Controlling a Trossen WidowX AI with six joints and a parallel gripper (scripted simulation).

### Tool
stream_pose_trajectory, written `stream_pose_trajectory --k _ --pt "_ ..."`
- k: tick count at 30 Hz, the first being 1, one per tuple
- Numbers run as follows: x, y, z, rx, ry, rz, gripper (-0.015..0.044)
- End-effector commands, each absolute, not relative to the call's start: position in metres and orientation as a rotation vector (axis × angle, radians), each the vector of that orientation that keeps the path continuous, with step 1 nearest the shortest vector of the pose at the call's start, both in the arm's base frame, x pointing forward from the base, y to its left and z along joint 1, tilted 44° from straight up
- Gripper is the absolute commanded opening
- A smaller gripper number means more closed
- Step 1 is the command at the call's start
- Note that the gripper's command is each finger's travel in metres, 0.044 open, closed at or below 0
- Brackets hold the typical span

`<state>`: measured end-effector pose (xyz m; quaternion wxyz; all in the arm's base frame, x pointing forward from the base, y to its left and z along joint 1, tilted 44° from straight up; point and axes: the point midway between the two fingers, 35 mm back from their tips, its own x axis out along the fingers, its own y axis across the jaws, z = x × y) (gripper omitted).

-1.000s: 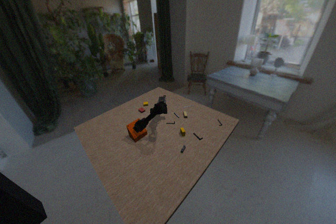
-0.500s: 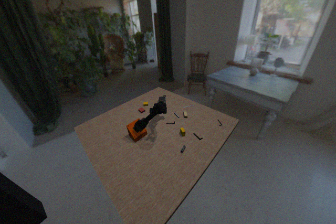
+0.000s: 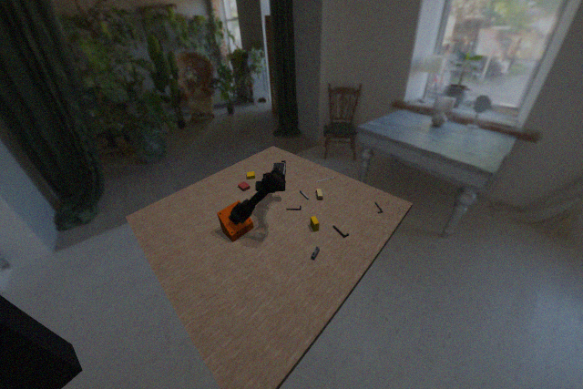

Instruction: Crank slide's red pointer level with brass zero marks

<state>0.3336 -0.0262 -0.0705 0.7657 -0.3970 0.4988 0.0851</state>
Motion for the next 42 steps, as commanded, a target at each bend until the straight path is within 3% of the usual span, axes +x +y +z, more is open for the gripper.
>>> stream_pose_trajectory --k 1,42 --pt "0.332 -0.017 -0.067 -0.863 1.076 0.201 0.0" --pt "0.347 -0.005 -0.029 -0.862 1.075 0.201 0.0"
